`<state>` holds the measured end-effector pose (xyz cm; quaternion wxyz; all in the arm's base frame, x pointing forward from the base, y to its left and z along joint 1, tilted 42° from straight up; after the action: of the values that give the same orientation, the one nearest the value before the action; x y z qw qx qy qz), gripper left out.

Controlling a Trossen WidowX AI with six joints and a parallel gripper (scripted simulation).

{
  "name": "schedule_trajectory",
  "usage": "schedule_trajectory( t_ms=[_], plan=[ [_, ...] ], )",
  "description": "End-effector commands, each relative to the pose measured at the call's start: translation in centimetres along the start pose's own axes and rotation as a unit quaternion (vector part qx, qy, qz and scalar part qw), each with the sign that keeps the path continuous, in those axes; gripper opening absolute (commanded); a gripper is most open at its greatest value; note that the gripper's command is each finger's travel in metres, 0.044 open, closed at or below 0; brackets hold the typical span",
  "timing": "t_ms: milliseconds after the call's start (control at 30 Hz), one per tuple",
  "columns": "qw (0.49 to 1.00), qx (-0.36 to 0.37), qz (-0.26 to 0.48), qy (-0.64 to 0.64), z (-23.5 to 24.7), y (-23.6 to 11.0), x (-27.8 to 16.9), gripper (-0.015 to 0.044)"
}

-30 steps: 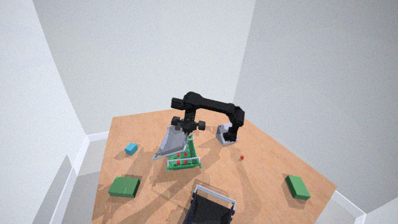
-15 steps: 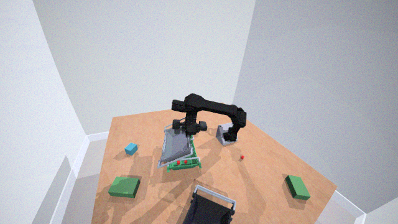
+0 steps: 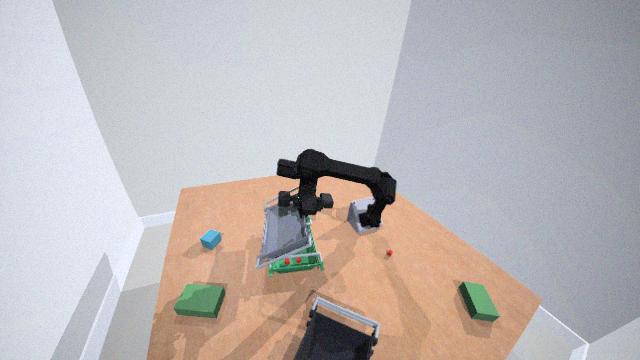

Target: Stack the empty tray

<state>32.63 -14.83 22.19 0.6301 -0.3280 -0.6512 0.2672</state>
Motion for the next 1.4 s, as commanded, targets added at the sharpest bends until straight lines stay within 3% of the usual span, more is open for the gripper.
schedule_trajectory(
  t_ms=[0, 233, 1367],
  plan=[
    [1.0, 0.0, 0.0, -0.01, -0.1, 0.3, 0.0, 0.0],
    [0.999, 0.024, -0.007, -0.027, -0.6, 2.2, 0.0, 0.0],
    [0.999, 0.034, -0.01, -0.034, 1.6, 4.4, 0.0, 0.0]
  ],
)
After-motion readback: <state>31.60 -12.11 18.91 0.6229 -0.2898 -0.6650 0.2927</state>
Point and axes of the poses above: the point midway between the two fingers, 35 mm back from their tips, its own y axis out along the fingers, its own z axis across the jaws, x = y × z, the point moved 10 cm from there along -y, back along the fingers, and after that the axes turned 14 degrees about -y, right-handed, at the moved point
